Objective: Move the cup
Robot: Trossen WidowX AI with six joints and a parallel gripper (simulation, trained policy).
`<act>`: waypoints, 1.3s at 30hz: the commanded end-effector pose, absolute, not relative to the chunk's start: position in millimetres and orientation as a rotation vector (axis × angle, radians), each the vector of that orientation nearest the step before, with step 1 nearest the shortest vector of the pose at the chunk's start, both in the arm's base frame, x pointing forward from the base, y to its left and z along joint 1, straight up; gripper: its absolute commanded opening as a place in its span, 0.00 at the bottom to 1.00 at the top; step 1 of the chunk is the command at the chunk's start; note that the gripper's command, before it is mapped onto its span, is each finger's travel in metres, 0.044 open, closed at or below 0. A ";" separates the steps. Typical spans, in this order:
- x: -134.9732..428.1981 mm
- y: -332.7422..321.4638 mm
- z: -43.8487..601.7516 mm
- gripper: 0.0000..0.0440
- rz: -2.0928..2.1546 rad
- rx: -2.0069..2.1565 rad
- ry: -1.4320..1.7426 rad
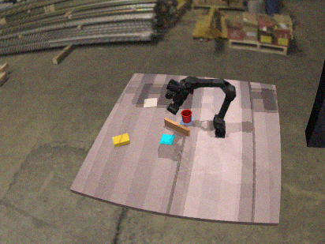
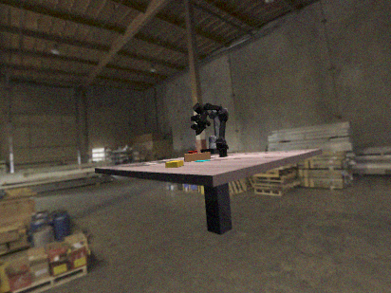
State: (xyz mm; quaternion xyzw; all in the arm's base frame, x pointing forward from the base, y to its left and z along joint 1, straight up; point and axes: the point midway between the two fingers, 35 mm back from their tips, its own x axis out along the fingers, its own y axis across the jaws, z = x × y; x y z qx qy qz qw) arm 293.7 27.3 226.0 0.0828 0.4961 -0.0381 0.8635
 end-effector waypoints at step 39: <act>262.5 -24.8 175.1 0.27 -0.144 0.014 1.585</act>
